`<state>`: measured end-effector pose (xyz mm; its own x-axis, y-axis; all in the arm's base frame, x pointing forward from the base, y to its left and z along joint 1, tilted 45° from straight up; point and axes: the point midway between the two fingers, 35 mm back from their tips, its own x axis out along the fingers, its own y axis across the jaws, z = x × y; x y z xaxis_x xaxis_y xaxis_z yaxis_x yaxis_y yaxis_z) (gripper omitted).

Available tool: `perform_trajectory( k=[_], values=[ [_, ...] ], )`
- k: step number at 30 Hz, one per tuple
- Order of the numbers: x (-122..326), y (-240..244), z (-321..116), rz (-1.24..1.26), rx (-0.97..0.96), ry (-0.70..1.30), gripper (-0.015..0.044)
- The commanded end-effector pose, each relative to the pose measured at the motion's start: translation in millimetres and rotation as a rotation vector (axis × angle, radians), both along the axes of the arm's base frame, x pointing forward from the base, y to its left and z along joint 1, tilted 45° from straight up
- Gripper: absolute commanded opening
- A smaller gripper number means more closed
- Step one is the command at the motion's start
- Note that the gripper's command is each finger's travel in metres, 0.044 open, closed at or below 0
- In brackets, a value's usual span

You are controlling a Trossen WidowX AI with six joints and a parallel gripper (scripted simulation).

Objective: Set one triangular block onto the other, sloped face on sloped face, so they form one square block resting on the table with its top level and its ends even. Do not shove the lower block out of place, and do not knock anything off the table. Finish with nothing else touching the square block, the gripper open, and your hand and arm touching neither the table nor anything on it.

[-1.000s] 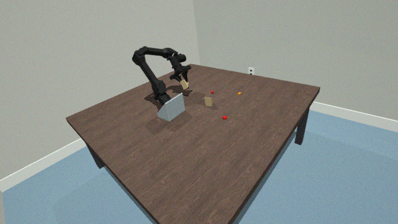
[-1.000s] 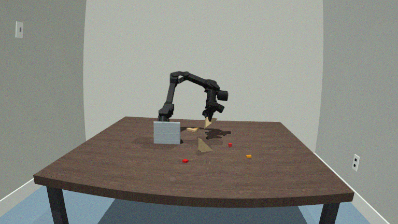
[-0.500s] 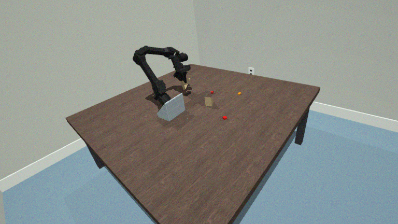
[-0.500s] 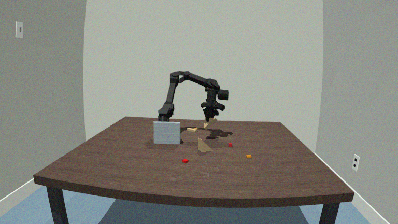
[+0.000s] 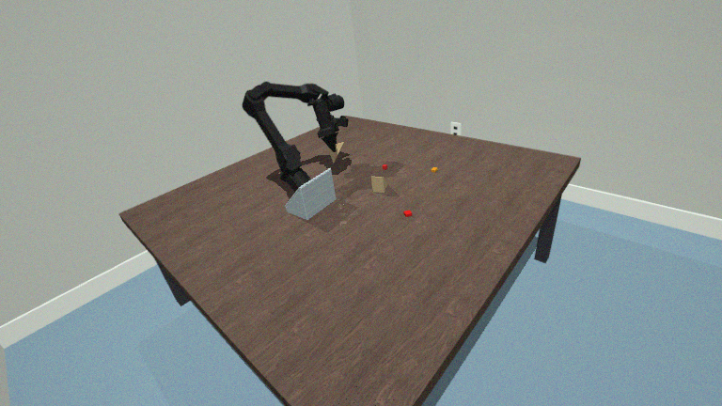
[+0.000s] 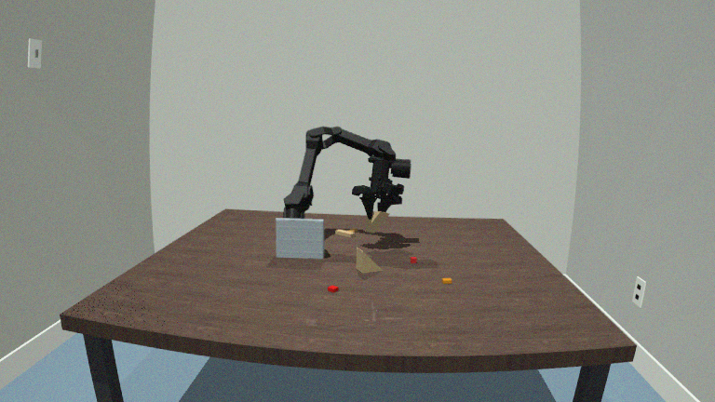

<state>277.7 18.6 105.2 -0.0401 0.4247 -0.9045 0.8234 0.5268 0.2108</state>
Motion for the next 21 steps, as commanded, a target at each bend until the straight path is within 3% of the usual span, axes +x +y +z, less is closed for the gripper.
perform_trajectory(
  k=[1, 21],
  values=[
    [-1.2, -0.8, -2.4, -0.129, 0.024, 0.07, 0.0],
    [0.1, -4.3, -1.4, -0.739, 0.128, 0.387, 0.0]
  ],
)
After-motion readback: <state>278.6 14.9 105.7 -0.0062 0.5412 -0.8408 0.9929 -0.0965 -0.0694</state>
